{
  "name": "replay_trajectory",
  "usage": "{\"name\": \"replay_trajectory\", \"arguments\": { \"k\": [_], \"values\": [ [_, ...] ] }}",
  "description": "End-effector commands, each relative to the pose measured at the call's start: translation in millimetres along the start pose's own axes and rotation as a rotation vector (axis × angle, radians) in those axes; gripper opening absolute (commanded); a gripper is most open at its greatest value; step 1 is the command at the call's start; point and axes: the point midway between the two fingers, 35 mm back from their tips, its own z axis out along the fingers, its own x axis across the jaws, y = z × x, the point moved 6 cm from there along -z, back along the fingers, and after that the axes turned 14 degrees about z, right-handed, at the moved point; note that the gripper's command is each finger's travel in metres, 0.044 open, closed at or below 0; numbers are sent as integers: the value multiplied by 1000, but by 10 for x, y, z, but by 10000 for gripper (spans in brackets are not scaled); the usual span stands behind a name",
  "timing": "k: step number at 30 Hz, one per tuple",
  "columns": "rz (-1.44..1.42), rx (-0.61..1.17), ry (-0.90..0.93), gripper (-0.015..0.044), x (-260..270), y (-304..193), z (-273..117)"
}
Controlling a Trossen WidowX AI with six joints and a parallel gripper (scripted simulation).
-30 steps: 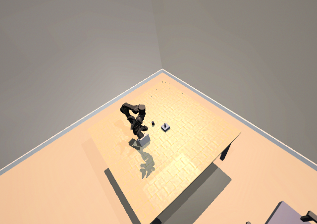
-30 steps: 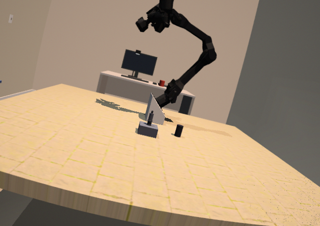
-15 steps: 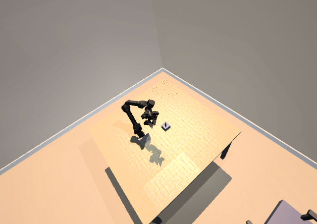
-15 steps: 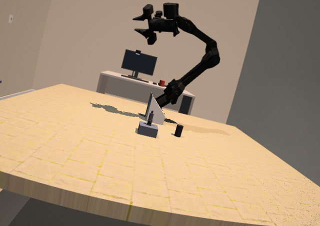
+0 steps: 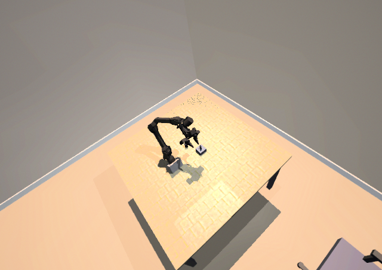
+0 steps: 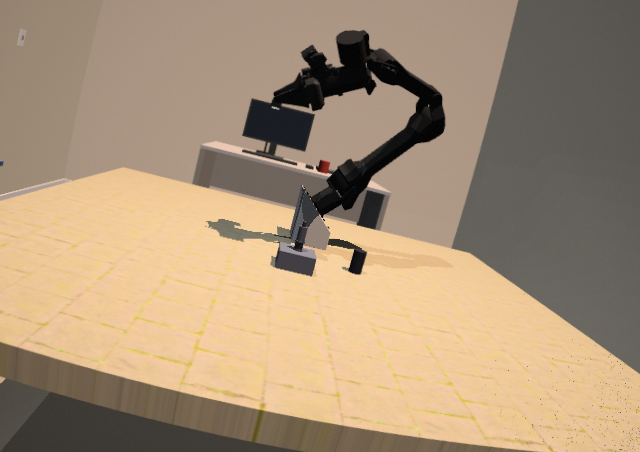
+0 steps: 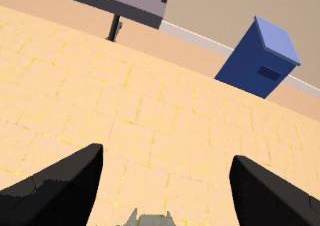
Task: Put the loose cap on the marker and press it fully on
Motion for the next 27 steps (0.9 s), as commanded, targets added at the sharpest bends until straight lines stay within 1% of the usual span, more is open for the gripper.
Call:
{"name": "replay_trajectory", "arguments": {
  "k": [1, 8, 14, 20, 25, 27],
  "values": [
    [-638, 196, 175, 251, 228, -583, -106],
    [-1206, 316, 418, 251, 353, -1118, -277],
    [-1661, 368, 694, 251, 381, -1569, -459],
    [-2065, 351, 1038, 251, 340, -1993, -670],
    [-2324, 271, 1366, 251, 273, -2296, -850],
    [-2353, 254, 1413, 251, 265, -2333, -873]
  ]
}}
